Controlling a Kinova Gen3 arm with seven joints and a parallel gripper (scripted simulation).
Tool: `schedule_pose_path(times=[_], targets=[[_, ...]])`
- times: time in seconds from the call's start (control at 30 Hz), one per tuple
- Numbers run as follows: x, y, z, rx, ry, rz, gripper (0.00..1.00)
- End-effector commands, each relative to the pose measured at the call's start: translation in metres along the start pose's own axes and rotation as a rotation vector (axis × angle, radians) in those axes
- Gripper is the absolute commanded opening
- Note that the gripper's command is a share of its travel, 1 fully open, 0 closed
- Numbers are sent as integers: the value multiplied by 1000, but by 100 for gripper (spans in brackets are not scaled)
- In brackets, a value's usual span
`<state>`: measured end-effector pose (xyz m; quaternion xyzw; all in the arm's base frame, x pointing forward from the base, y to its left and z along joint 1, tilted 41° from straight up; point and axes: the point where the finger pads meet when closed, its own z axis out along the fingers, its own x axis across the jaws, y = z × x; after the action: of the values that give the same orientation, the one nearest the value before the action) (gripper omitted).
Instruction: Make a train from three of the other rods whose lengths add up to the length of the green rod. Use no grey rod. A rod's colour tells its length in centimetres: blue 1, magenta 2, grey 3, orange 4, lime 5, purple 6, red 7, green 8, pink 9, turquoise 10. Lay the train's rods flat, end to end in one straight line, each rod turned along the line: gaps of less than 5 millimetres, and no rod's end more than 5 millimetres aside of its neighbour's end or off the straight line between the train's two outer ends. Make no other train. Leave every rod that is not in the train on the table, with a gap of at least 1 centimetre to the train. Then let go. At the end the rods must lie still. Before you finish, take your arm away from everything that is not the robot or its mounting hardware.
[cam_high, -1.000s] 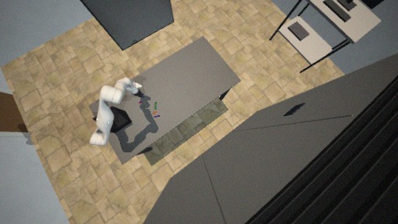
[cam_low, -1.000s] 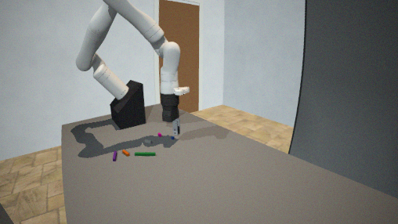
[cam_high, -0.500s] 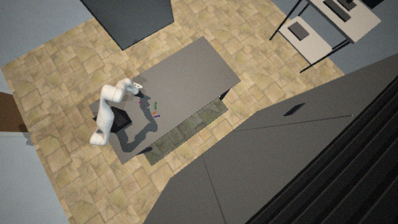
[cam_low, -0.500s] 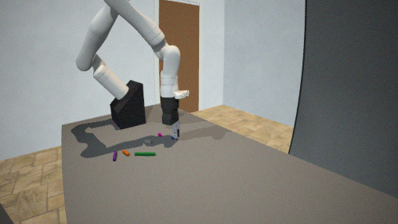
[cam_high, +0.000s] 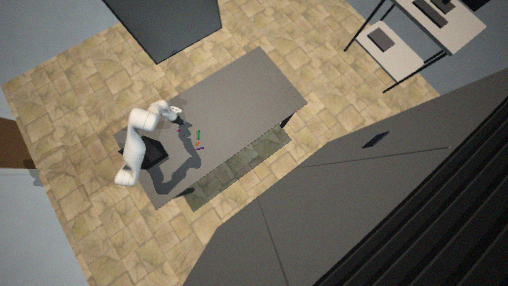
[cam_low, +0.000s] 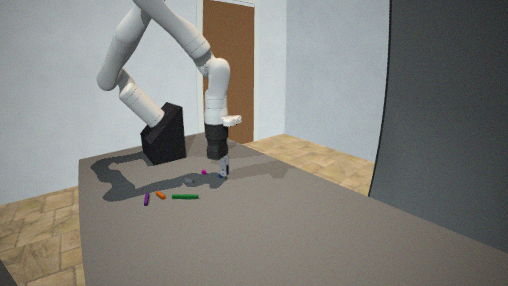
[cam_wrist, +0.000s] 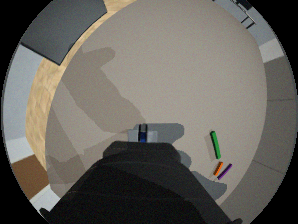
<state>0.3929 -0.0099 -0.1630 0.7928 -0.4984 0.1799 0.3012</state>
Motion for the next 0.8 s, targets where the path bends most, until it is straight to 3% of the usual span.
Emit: schedule_pose_path(times=[0.0,0.77], targets=[[0,0,1,2,-1,3,24],[0,-4,0,6,-2,10,24]])
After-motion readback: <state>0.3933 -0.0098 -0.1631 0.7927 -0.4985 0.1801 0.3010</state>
